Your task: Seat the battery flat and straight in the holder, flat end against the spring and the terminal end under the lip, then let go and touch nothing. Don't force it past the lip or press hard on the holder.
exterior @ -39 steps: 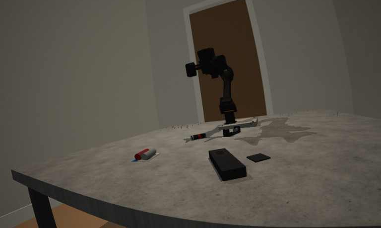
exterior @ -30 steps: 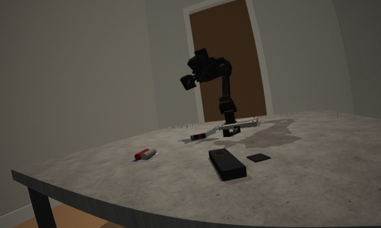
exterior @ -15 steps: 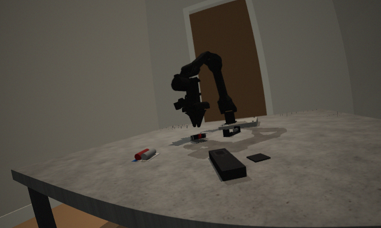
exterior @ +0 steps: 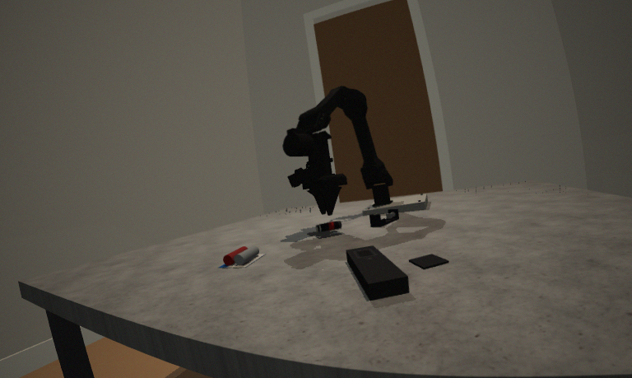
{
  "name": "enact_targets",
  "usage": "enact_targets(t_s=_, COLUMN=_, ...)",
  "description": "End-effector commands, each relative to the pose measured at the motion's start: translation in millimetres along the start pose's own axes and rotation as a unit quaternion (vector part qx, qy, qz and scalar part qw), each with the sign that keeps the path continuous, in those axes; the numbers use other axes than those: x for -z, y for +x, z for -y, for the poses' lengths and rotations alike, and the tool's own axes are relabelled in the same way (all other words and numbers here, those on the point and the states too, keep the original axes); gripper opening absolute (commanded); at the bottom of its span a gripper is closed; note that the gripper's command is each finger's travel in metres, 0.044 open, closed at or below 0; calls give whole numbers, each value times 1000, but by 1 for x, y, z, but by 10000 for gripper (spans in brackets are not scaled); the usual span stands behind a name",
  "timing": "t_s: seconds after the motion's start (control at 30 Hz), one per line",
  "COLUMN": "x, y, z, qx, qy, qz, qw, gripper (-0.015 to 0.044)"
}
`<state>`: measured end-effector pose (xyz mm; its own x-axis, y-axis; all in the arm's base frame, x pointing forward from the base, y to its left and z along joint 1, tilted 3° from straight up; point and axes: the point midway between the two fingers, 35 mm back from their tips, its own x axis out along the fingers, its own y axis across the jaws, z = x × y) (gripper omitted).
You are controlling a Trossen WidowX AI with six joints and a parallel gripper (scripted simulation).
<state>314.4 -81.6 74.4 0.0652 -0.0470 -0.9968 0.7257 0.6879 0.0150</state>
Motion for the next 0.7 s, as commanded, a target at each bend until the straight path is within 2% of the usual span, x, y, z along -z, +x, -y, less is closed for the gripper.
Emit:
enact_targets(t_s=0.0, x=1, y=10, z=1, qx=6, qy=3, qz=-4, qw=1000, gripper=223)
enact_targets(t_s=0.67, x=2, y=40, z=2, qx=6, qy=3, qz=-4, qw=1000, gripper=223)
